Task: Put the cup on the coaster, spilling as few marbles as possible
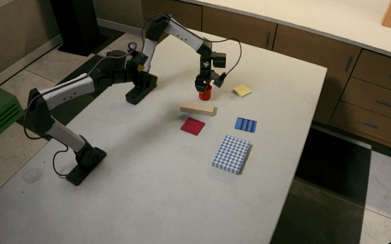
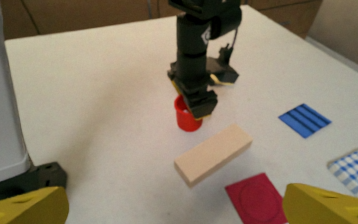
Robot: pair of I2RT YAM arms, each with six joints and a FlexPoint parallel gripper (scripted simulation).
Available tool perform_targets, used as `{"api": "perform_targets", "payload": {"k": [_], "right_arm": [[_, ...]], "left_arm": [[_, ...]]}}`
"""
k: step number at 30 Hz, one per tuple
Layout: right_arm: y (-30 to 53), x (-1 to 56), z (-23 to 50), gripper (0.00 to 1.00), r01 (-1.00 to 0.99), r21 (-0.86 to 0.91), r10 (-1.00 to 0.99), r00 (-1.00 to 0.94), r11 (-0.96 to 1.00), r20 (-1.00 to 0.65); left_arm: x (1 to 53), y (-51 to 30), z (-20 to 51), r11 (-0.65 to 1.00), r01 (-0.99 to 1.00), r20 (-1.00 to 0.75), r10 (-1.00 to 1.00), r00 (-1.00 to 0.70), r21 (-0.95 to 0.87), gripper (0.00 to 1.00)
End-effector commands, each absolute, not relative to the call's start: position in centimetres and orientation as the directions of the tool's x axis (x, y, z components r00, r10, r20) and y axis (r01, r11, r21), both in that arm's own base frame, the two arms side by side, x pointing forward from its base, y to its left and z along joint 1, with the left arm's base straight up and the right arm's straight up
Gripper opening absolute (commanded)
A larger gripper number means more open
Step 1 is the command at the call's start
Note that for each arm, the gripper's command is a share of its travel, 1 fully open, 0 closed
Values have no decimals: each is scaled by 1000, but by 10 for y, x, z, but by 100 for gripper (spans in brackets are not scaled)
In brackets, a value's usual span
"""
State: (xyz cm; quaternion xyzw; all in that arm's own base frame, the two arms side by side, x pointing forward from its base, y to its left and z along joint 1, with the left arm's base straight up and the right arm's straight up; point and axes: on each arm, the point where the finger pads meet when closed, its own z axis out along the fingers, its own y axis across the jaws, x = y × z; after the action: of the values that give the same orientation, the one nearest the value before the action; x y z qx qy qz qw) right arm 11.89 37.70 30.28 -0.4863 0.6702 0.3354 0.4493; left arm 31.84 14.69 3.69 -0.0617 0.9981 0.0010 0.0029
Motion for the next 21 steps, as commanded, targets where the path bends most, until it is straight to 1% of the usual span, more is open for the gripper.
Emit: {"api": "perform_targets", "payload": {"k": [1, 3, 6, 8, 9, 16, 20, 21], "right_arm": [[377, 119, 314, 100, -954, 0, -333, -105, 301, -937], [377, 119, 314, 100, -954, 0, -333, -105, 301, -937], [377, 119, 314, 100, -954, 0, -333, -105, 301, -937], [377, 119, 314, 100, -954, 0, -333, -105, 301, -937], [377, 119, 314, 100, -954, 0, -333, -105, 301, -937], [377, 119, 314, 100, -954, 0, -333, -105, 301, -937], [375, 119, 310, 100, -954, 0, -348, -110, 301, -931], [373, 120, 310, 100, -951, -3, -351, -111, 310, -930]], "left_arm": [[320, 148, 37, 993, -114, -13, -114, -993, 10, 71], [320, 148, 37, 993, -114, -13, -114, -993, 9, 68], [320, 148, 49, 993, -114, -12, -114, -993, 9, 35], [321, 149, 65, 993, -114, -29, -114, -993, 15, 57], [321, 149, 72, 993, -114, -29, -114, -993, 15, 65], [319, 148, 122, 993, -114, -29, -114, -993, 14, 65], [320, 146, 115, 989, -145, -9, -145, -989, 7, 65], [318, 142, 104, 987, -158, 25, -158, -987, -2, 65]]}}
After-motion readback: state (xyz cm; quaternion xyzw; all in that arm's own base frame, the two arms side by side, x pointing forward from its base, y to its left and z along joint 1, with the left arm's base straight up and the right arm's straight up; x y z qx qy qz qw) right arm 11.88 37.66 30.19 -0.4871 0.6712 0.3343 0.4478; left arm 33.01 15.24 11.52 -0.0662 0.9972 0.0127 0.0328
